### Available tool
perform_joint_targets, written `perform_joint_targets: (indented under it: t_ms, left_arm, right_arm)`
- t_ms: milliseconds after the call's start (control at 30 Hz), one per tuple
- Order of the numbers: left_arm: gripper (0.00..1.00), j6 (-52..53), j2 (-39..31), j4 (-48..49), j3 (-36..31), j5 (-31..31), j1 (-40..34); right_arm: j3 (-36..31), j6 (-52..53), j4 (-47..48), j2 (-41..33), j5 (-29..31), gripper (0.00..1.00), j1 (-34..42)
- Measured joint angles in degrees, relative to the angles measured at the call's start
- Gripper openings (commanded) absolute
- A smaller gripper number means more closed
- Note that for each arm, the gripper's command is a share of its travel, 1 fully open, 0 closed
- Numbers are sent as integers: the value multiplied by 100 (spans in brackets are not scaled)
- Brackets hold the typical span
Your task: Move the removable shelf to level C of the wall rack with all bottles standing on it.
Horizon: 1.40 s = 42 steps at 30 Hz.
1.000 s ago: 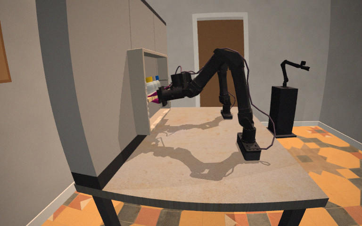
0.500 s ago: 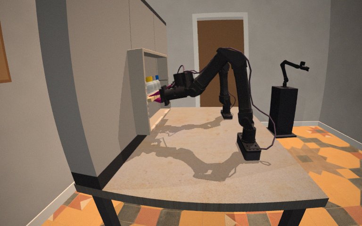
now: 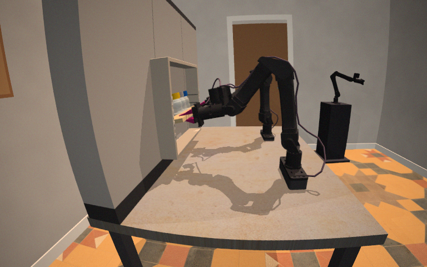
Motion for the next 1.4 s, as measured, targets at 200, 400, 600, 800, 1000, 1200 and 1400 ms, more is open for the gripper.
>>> perform_joint_targets:
  t_ms: [200,400,600,800,1000,1200,1400]
  left_arm:
    - [0,-7,-136,48,-175,-46,-46]
    - [0,-9,-245,85,-315,-90,-87]
    - [0,-9,-367,118,-457,-131,-131]
    - [0,-9,-514,146,-616,-184,-184]
    - [0,-9,-625,168,-734,-227,-225]
    - [0,-11,-763,199,-892,-293,-275]
    - [0,-11,-922,225,-1064,-367,-334]
  right_arm:
    - [-155,2,31,-133,72,0,72]
    - [-278,7,55,-240,138,0,136]
    - [-402,9,74,-356,203,0,201]
    - [-542,11,92,-498,286,0,284]
    - [-643,13,105,-601,354,0,348]
    - [-772,15,127,-719,422,0,433]
    - [-903,22,146,-841,503,0,529]
